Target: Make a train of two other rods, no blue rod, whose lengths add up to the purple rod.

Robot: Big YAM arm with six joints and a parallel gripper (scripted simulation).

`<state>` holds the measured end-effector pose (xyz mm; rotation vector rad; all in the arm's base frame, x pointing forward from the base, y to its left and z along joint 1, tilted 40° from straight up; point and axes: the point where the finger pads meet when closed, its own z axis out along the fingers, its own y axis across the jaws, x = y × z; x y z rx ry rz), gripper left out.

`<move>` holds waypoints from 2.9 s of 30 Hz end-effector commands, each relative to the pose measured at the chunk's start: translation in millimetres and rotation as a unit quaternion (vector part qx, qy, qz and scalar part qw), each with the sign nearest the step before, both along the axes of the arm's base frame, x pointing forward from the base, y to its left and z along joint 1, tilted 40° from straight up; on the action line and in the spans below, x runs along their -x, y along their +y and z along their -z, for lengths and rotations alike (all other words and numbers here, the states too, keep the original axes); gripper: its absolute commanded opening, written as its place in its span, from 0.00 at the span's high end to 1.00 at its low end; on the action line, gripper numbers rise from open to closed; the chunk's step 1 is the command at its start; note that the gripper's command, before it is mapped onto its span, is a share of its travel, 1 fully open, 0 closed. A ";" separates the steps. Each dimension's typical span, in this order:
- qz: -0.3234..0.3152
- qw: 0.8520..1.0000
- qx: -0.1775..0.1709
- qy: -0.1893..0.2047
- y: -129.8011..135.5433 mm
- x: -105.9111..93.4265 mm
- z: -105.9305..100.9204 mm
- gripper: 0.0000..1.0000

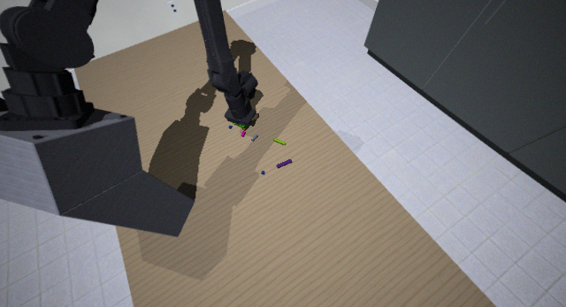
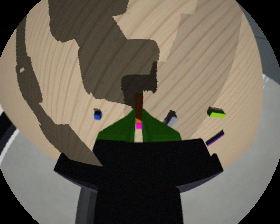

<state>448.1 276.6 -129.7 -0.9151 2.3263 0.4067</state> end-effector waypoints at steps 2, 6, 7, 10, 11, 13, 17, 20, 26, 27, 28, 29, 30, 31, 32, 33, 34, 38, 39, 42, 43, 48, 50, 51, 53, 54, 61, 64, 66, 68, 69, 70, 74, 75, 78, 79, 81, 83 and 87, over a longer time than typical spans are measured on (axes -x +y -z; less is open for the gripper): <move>-0.008 1.000 0.000 -0.006 3.7 1.7 1.9 0.96; -0.008 1.000 0.000 -0.006 3.7 1.7 1.9 0.96; -0.008 1.000 0.000 -0.006 3.7 1.7 1.9 0.96; -0.008 1.000 0.000 -0.006 3.7 1.7 1.9 0.96; -0.008 1.000 0.000 -0.006 3.7 1.7 1.9 0.96; -0.008 1.000 0.000 -0.006 3.7 1.7 1.9 0.96; -0.008 1.000 0.000 -0.006 3.7 1.7 1.9 0.96; -0.008 1.000 0.000 -0.006 3.7 1.7 1.9 0.96; -0.007 1.000 0.001 -0.006 1.7 1.5 3.1 0.96; -0.007 1.000 0.001 -0.005 1.1 1.4 3.5 0.96; -0.007 1.000 0.001 -0.005 0.5 1.2 3.6 0.96; -0.006 1.000 0.001 -0.005 -0.1 1.0 3.7 0.96; -0.006 1.000 0.001 -0.005 -0.7 0.7 3.8 0.96; -0.005 1.000 0.001 -0.005 -1.2 0.5 3.9 0.96; -0.005 1.000 0.001 -0.005 -1.2 0.5 3.9 0.96; -0.005 1.000 0.001 -0.005 -1.2 0.5 3.9 0.96; -0.004 1.000 0.001 -0.005 -1.6 0.4 3.9 0.96; -0.004 1.000 0.001 -0.005 -2.5 0.0 4.0 0.96; -0.004 1.000 0.001 -0.005 -2.5 0.0 4.0 0.96; -0.004 1.000 0.001 -0.005 -2.5 0.0 4.0 0.96; -0.004 1.000 0.001 -0.005 -2.5 0.0 4.0 0.96; -0.004 1.000 0.001 -0.005 -2.5 0.0 4.0 0.96; -0.004 1.000 0.001 -0.005 -2.5 0.0 4.0 0.96; -0.004 1.000 0.001 -0.005 -2.5 0.0 4.0 0.96; -0.004 1.000 0.001 -0.005 -2.5 0.0 4.0 0.96; -0.004 1.000 0.001 -0.005 -2.5 0.0 4.0 0.96; -0.003 1.000 0.001 -0.005 -3.3 -0.3 4.1 0.96; -0.002 1.000 0.001 -0.004 -4.9 -1.0 4.3 0.96; -0.001 1.000 0.001 -0.004 -5.6 -1.3 4.4 0.96; 0.000 1.000 0.001 -0.004 -6.3 -1.6 4.5 0.96; 0.000 1.000 0.001 -0.004 -6.9 -1.9 4.6 0.96; 0.001 1.000 0.001 -0.004 -7.4 -2.1 4.6 0.96; 0.002 1.000 0.001 -0.004 -8.7 -2.6 4.8 0.96; 0.002 1.000 0.001 -0.004 -8.7 -2.6 4.8 0.96; 0.002 1.000 0.001 -0.004 -8.8 -2.7 4.8 0.96; 0.002 1.000 0.001 -0.004 -8.8 -2.7 4.8 0.96; 0.002 1.000 0.001 -0.004 -8.8 -2.7 4.8 0.96; 0.002 1.000 0.001 -0.004 -8.8 -2.7 4.8 0.96; 0.002 1.000 0.001 -0.004 -8.8 -2.7 4.8 0.96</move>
